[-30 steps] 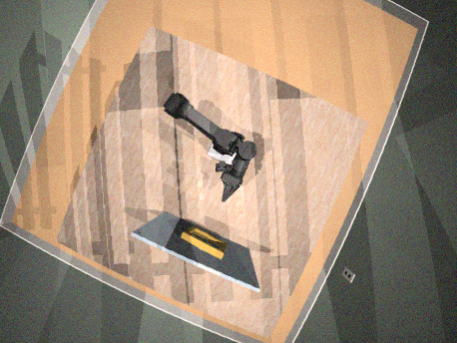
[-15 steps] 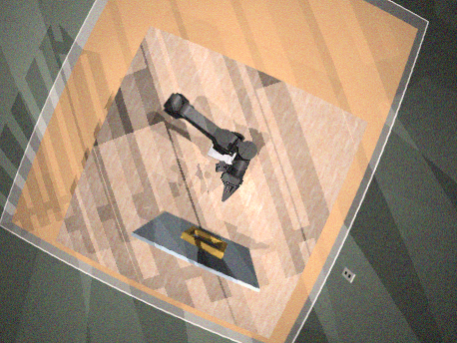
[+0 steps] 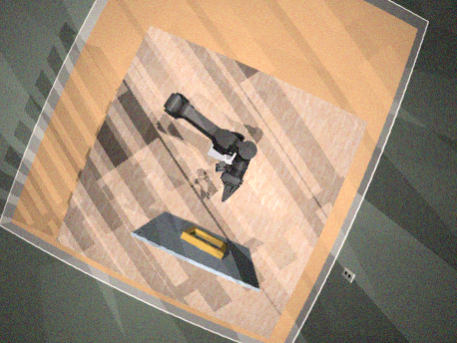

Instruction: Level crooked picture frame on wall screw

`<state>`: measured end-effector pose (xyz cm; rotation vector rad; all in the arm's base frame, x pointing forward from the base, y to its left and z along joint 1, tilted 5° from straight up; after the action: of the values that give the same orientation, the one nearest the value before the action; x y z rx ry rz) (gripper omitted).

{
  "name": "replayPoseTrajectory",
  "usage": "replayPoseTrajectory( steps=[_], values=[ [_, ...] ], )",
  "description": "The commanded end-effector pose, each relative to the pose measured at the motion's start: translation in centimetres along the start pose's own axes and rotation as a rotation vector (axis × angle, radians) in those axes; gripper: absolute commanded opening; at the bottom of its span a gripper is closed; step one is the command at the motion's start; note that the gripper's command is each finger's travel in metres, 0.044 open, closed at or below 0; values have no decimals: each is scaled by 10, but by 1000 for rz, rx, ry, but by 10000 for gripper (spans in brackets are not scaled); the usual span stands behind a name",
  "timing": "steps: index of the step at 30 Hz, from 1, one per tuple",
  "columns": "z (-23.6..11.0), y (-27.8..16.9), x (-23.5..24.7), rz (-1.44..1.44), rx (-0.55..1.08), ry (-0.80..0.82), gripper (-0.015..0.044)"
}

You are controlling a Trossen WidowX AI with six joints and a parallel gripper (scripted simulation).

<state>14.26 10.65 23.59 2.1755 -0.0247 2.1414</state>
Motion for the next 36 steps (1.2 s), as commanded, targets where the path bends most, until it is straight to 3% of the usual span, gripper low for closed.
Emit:
replayPoseTrajectory(
  steps=[1, 32, 36],
  values=[
    [0, 1, 0, 7, -5, 1, 260],
    [0, 1, 0, 7, -5, 1, 260],
    [16, -6, -8, 3, -1, -3, 260]
  ],
)
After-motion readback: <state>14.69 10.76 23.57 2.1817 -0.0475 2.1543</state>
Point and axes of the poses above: the point midway between the two fingers, 35 mm back from their tips, its own z axis out along the fingers, its own x axis across the jaws, y = z × x, the point moved 4 cm from there along -z, back along the fingers, and after that the axes turned 7 degrees about -z, right-handed, at the moved point
